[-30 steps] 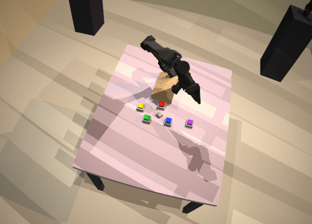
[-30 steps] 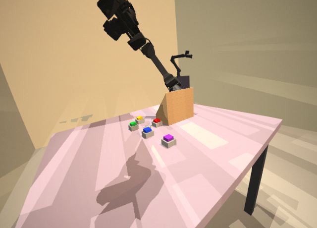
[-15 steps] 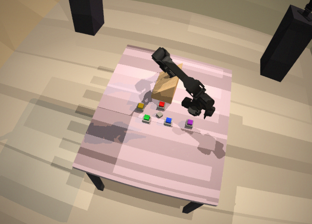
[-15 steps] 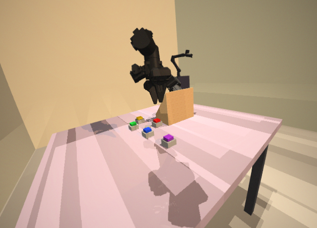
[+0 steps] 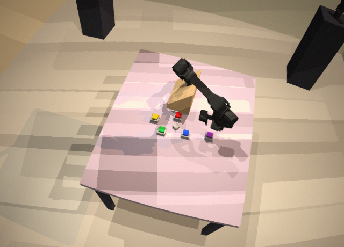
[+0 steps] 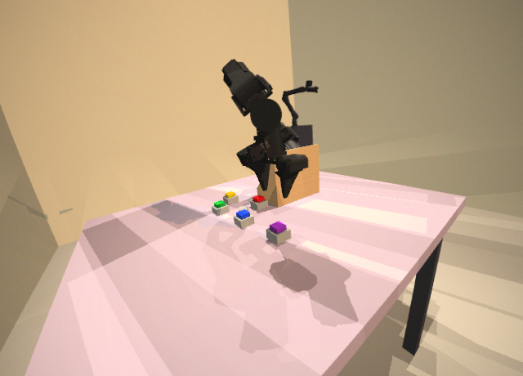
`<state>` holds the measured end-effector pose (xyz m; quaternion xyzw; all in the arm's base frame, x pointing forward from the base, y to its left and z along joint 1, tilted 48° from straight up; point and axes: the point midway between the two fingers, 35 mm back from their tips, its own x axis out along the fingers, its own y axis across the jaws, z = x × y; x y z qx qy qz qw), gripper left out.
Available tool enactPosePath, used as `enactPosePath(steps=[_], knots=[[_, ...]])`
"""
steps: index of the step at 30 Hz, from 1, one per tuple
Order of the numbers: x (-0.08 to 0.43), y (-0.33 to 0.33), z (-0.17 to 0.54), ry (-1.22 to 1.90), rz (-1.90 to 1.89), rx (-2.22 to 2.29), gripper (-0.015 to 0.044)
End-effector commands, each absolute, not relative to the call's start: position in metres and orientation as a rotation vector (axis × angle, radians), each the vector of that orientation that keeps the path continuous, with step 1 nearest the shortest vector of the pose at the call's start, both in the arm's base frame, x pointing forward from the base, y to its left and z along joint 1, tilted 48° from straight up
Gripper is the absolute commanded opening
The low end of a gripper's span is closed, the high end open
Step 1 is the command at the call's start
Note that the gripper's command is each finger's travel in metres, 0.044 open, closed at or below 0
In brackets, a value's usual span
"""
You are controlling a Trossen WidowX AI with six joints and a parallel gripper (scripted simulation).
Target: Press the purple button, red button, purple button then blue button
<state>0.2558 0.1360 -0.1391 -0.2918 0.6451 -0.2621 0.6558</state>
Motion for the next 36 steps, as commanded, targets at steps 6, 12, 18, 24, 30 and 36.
enactPosePath(steps=[6,12,18,24,30,36], knots=[[0.255,0.087,-0.181,1.47,-0.602,-0.68,0.019],[0.255,0.087,-0.181,1.47,-0.602,-0.68,0.0032],[0.255,0.087,-0.181,1.47,-0.602,-0.68,0.002],[0.255,0.087,-0.181,1.47,-0.602,-0.68,0.002],[0.255,0.081,-0.187,1.47,-0.602,-0.68,0.002],[0.256,0.073,-0.194,1.47,-0.602,-0.681,0.002]])
